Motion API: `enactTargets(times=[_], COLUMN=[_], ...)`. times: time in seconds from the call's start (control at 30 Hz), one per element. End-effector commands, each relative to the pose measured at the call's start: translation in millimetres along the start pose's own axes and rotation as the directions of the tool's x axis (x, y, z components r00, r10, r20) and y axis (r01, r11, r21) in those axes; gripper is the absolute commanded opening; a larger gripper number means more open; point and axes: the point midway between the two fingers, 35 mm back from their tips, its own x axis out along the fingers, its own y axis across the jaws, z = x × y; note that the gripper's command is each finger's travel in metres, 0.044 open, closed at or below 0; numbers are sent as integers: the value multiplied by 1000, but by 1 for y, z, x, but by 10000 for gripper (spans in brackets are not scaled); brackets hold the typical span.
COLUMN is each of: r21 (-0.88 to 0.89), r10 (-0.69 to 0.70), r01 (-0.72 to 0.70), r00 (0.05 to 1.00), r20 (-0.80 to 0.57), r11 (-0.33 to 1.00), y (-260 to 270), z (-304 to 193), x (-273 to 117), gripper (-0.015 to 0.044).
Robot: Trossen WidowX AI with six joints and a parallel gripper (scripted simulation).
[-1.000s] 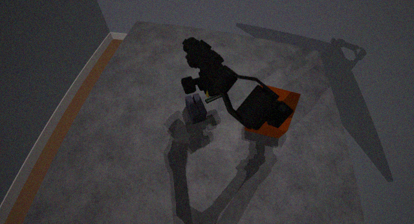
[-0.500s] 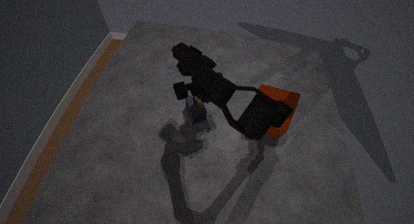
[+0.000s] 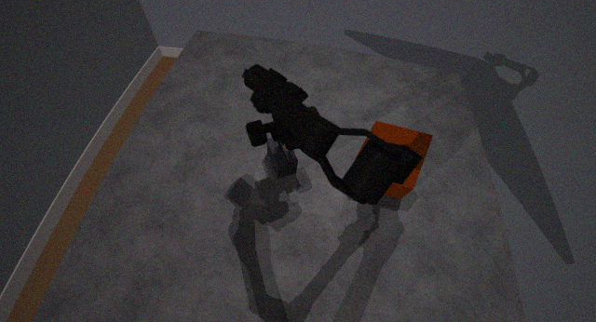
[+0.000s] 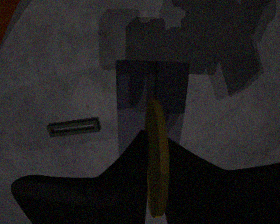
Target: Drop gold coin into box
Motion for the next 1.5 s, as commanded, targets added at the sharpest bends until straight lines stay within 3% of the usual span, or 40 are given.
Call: enactTargets(times=[0.0,1.47], r21=[-1,4], r10=[0,4], r01=[0,-4], r00=[1000,1000], r20=[0,3], r11=[1000,1000], y=[1,-5], z=[0,2], x=[0,5], gripper=[0,0])
